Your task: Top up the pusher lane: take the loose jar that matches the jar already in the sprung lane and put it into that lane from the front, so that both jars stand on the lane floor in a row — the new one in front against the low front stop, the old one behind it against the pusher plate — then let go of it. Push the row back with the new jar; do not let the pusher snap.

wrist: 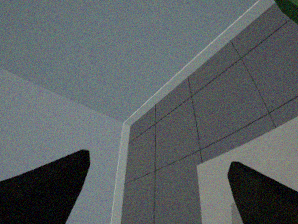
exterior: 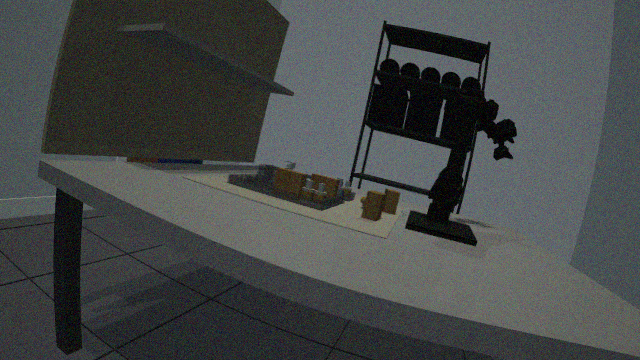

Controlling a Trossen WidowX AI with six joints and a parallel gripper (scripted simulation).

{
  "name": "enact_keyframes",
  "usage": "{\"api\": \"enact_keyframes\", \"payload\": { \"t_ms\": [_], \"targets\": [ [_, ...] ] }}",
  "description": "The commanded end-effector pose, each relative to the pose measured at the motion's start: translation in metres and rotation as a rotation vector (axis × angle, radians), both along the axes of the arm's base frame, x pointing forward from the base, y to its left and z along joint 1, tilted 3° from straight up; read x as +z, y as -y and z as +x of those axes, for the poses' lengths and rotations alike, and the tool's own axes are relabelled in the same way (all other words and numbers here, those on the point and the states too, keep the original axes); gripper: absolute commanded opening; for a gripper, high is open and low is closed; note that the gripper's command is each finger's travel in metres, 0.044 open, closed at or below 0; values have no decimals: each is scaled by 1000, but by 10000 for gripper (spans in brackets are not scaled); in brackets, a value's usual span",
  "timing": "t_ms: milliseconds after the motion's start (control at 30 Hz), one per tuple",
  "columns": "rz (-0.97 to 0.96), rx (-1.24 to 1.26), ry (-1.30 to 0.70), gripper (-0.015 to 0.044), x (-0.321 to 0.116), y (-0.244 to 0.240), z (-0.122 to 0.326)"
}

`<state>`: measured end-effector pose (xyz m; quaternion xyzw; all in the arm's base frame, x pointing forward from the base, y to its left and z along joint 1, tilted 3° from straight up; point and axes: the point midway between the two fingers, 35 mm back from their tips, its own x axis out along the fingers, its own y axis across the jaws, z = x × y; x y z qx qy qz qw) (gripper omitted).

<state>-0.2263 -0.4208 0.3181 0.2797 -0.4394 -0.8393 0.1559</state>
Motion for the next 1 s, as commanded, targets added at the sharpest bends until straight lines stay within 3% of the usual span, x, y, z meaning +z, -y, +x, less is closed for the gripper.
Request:
{"api": "enact_keyframes", "payload": {
  "t_ms": [0,233,467,700,967],
  "targets": [
    [9,10,0,426,-1,1,3],
    [321,387,-30,440,-46,19,105],
    [631,812,-112,440,-92,3,213],
    [918,1256,-239,440,-135,-48,308],
    [1224,1799,-437,440,-176,-145,388]
  ]
}}
